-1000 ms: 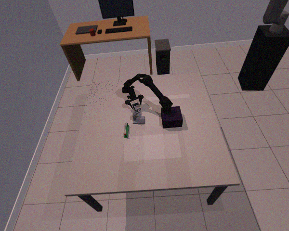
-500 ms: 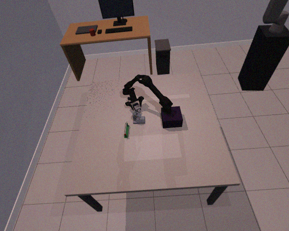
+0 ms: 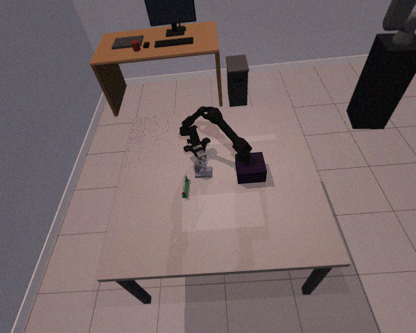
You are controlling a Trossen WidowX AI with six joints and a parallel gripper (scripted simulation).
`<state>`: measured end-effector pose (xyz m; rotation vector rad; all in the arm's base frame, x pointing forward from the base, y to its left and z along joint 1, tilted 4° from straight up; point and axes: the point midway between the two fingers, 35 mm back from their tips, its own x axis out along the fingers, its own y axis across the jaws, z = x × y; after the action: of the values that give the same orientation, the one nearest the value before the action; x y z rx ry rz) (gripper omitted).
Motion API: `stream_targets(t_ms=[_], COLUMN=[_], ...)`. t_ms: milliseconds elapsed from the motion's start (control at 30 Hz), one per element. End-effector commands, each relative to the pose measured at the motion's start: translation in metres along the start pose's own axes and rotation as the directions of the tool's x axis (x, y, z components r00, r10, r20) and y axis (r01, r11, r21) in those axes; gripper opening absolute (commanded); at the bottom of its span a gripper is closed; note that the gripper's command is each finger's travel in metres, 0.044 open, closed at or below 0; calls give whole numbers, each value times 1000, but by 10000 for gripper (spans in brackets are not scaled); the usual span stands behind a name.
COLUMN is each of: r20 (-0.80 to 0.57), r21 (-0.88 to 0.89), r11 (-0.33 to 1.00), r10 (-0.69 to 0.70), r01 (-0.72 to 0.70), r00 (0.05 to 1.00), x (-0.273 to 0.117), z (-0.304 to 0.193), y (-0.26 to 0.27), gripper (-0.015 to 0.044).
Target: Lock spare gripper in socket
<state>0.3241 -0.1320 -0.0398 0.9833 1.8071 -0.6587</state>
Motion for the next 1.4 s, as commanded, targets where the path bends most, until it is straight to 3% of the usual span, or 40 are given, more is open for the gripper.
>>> stream_targets(t_ms=[0, 167, 567, 967, 1367], r20=[-2, -1, -2, 7, -32], r21=[1, 0, 0, -10, -280], r11=[1000, 1000, 1000, 1000, 958], r10=[2, 2, 3, -1, 58], r01=[-2, -2, -3, 1, -65], r00=[1000, 1000, 1000, 1000, 998], x=[-6, -34, -103, -100, -96], z=[-3, -15, -59, -55, -70], y=[1, 2, 0, 0, 0], gripper=[118, 0, 0, 0, 0])
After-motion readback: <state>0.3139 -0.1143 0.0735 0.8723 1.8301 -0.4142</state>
